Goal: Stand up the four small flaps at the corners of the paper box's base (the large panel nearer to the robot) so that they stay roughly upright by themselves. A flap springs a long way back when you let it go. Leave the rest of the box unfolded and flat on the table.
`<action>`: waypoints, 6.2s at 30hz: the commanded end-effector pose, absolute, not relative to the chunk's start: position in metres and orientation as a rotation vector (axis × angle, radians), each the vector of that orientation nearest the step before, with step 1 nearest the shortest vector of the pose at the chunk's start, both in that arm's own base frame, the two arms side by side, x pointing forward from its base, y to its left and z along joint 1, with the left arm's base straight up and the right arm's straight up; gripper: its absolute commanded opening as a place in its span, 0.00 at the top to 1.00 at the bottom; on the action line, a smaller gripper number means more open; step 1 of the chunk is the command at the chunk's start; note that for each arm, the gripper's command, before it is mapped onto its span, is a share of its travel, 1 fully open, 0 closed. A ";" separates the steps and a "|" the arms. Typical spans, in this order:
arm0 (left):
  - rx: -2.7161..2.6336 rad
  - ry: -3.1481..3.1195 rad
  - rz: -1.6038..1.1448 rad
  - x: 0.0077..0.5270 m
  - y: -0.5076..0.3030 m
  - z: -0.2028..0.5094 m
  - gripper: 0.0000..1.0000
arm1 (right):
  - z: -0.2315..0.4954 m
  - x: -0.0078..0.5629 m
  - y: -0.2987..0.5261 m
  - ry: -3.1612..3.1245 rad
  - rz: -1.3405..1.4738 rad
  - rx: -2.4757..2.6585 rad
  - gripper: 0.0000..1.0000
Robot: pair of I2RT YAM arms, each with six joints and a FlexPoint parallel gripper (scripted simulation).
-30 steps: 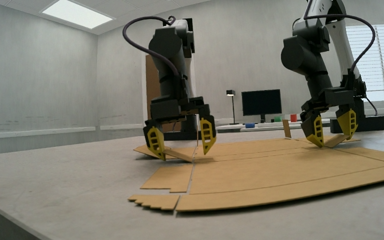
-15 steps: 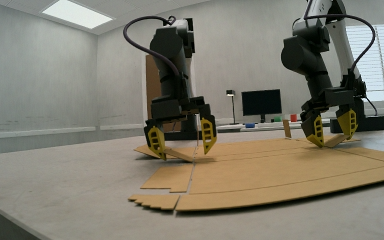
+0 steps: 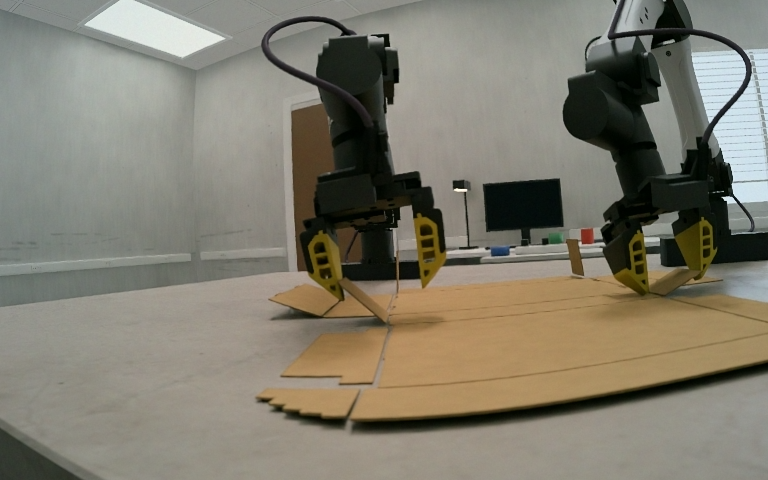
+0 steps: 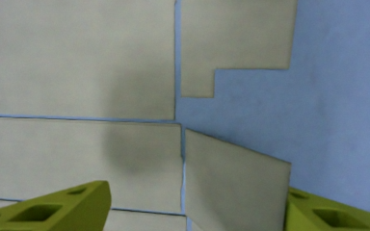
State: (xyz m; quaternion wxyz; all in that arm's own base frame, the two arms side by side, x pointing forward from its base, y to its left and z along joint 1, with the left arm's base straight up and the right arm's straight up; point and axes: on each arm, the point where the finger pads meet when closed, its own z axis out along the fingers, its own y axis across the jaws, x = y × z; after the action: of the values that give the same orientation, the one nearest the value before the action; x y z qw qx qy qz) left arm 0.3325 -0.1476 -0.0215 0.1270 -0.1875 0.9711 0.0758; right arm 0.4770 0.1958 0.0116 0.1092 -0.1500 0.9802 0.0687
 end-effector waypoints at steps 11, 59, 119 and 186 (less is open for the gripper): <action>-0.530 2.871 0.274 0.321 -0.145 -0.031 0.23 | 0.060 0.480 0.216 2.806 0.221 -0.427 0.23; -0.530 2.871 0.274 0.321 -0.145 -0.031 0.23 | 0.048 0.473 0.253 2.807 0.231 -0.427 0.50; -0.530 2.871 0.274 0.321 -0.145 -0.031 0.23 | 0.074 0.477 0.226 2.805 0.241 -0.433 0.50; -0.530 2.871 0.274 0.321 -0.145 -0.031 0.23 | 0.020 0.496 0.191 2.779 0.088 -0.454 0.23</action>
State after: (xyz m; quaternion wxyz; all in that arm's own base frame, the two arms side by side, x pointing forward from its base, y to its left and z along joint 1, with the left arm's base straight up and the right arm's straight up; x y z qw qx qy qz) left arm 0.3325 -0.1476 -0.0215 0.1270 -0.1875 0.9711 0.0758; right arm 0.4791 0.1821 -0.0075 0.1148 -0.1513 0.9814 0.0284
